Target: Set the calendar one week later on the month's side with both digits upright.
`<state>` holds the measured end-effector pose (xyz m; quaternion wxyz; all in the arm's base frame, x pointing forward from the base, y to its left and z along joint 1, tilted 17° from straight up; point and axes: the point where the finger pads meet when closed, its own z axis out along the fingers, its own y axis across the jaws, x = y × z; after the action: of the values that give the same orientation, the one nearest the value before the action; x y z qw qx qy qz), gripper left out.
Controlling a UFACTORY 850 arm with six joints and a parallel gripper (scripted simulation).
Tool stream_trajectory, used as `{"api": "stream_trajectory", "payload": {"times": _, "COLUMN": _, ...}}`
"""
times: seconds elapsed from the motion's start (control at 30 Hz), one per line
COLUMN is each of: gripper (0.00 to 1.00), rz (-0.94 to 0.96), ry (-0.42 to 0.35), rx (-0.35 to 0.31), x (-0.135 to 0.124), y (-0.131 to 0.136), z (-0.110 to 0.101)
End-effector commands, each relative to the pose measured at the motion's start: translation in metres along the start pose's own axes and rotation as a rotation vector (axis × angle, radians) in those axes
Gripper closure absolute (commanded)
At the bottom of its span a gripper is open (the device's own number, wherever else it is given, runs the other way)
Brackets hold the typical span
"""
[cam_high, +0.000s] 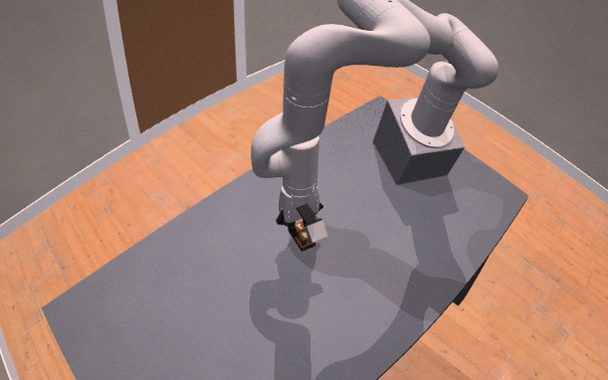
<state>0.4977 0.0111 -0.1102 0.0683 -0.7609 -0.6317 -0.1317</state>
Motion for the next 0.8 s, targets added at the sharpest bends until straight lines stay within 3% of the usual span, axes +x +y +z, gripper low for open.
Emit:
{"api": "stream_trajectory", "payload": {"times": 0.0, "gripper": 0.61, "rz": 0.0, "ry": 0.0, "rx": -0.001, "x": 0.0, "y": 0.001, "z": 0.0}}
{"api": "stream_trajectory", "payload": {"times": 0.13, "gripper": 0.53, "rz": 0.0, "ry": 0.0, "rx": -0.001, "x": 0.0, "y": 0.001, "z": 0.0}}
{"api": "stream_trajectory", "payload": {"times": 0.57, "gripper": 0.53, "rz": 0.0, "ry": 0.0, "rx": -0.001, "x": 0.0, "y": 0.001, "z": -0.001}}
{"api": "stream_trajectory", "payload": {"times": 0.77, "gripper": 0.53, "rz": 0.0, "ry": 0.0, "rx": -0.001, "x": 0.0, "y": 0.001, "z": -0.019}}
